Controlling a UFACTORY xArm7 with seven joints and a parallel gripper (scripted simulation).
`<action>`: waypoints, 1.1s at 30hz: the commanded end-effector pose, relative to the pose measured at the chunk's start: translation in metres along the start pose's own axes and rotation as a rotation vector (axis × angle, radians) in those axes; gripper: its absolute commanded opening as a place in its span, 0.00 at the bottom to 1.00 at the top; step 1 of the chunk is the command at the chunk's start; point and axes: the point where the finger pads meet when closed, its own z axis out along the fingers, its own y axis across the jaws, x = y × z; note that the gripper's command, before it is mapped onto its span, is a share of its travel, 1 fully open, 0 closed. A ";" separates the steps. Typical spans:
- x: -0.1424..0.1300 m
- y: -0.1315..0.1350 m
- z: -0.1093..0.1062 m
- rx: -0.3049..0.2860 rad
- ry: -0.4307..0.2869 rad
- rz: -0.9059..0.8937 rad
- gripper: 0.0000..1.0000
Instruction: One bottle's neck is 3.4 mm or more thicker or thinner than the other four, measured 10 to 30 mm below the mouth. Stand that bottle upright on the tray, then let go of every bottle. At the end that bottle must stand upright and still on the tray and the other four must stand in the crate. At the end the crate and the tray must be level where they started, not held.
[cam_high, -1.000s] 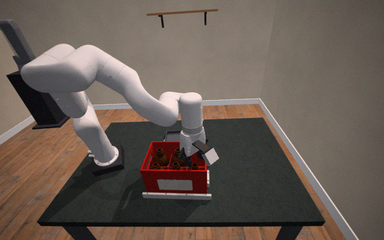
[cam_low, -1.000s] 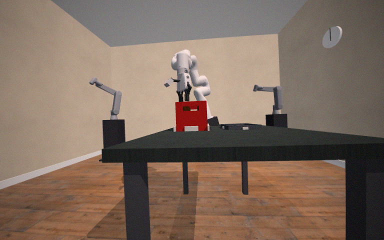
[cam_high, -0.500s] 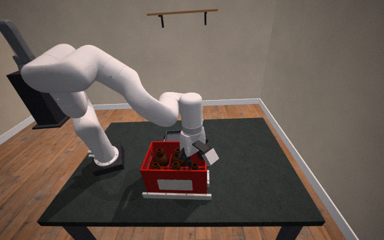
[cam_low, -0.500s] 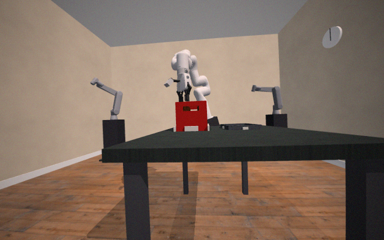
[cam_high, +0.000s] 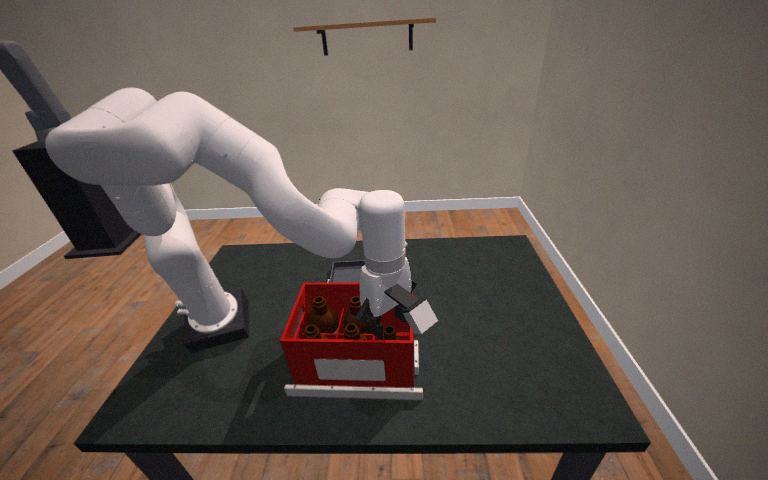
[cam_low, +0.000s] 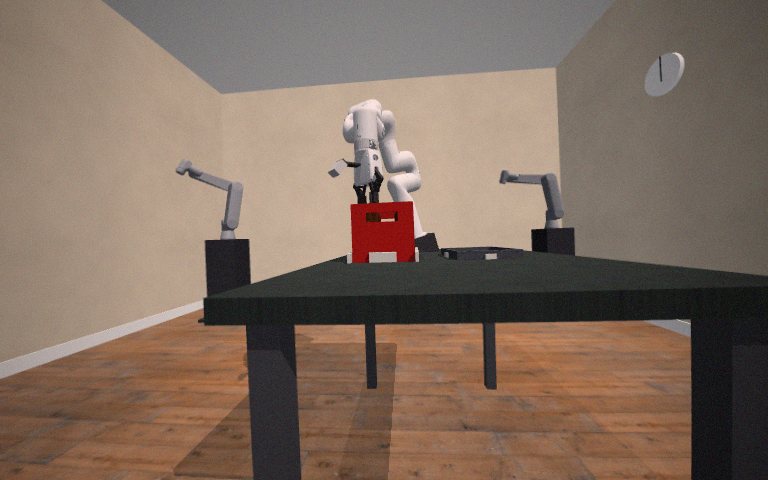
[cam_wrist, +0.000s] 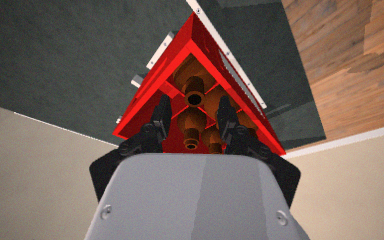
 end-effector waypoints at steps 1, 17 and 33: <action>0.001 -0.001 0.003 0.003 0.003 0.000 0.65; 0.001 -0.001 0.020 0.003 0.003 0.000 0.65; 0.001 -0.001 0.029 0.003 0.003 0.000 0.65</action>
